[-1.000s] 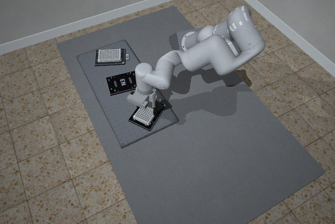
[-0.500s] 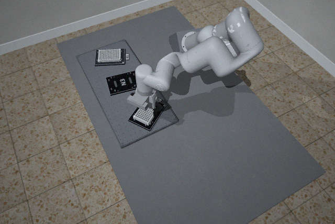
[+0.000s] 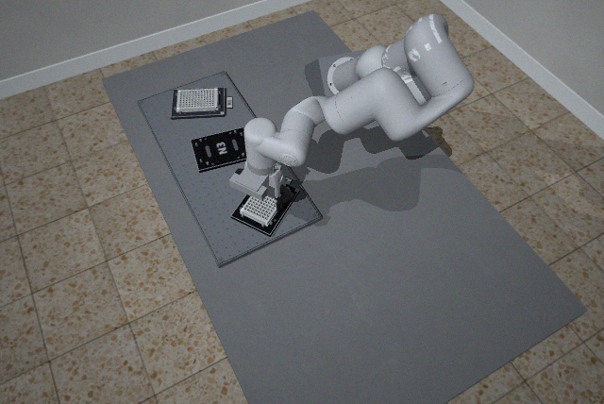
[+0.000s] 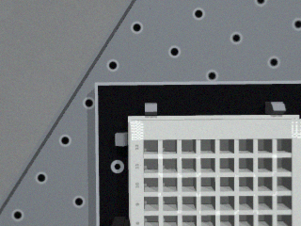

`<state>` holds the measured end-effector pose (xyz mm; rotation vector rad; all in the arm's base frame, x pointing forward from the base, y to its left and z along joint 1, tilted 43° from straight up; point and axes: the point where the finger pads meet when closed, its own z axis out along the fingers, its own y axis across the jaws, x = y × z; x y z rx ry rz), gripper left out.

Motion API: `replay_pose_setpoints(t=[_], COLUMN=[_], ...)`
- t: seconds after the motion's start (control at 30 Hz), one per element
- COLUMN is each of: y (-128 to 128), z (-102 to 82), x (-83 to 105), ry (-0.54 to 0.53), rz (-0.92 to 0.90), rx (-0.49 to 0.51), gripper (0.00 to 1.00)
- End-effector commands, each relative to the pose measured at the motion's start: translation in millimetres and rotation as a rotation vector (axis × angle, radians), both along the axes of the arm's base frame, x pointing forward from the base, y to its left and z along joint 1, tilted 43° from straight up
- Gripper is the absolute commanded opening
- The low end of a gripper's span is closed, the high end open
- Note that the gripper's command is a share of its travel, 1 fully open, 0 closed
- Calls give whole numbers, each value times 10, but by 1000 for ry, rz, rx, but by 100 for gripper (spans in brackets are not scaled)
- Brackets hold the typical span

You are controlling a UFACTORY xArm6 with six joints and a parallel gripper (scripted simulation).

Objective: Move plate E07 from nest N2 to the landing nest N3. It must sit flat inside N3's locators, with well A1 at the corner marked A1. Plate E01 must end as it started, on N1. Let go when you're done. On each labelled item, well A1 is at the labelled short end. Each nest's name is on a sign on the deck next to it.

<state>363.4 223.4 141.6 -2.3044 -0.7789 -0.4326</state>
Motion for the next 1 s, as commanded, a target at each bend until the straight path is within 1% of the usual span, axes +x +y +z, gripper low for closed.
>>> replay_pose_setpoints(t=[0.0,0.33,0.37,0.97], y=[-2,-2,-6,-6], z=[11,11,15,14], x=[10,11,10,9], ry=[-3,-3,-3,-3], rz=[-1,-1,-1,-1], rx=[0,1,1,1], gripper=[100,100,0,0])
